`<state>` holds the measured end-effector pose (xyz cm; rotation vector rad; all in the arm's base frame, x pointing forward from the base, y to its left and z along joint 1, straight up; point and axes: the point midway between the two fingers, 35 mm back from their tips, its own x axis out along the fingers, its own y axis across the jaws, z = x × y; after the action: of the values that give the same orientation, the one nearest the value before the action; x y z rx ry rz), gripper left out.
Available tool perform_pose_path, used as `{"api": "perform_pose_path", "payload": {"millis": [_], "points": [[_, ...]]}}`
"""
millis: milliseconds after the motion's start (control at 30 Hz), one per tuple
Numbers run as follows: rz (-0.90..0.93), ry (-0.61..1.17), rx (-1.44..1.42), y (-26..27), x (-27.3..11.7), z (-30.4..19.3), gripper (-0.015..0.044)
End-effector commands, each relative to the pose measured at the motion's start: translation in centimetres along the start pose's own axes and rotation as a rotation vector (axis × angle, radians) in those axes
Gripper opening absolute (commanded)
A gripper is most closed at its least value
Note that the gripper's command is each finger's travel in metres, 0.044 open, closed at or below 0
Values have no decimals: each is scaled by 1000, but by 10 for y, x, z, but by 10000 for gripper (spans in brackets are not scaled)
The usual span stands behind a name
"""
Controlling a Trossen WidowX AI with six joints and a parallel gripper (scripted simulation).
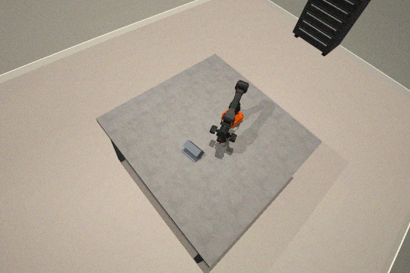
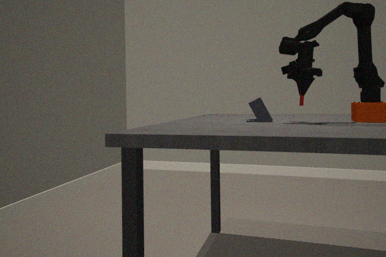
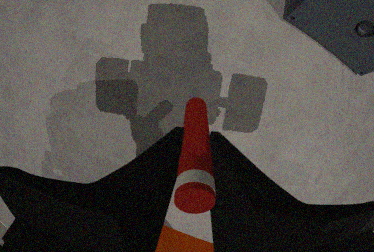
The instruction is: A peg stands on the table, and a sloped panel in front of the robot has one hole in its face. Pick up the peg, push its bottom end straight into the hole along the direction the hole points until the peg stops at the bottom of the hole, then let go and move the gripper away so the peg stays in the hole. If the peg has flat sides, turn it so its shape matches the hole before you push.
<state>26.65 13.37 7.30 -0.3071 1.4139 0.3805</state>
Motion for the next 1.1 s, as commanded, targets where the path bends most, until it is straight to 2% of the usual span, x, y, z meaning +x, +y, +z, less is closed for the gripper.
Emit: {"api": "perform_pose_path", "payload": {"millis": [0,1067], "points": [[6,-21,2,-2,0,0,0],[17,-180,63,-25,9,1,0]]}}
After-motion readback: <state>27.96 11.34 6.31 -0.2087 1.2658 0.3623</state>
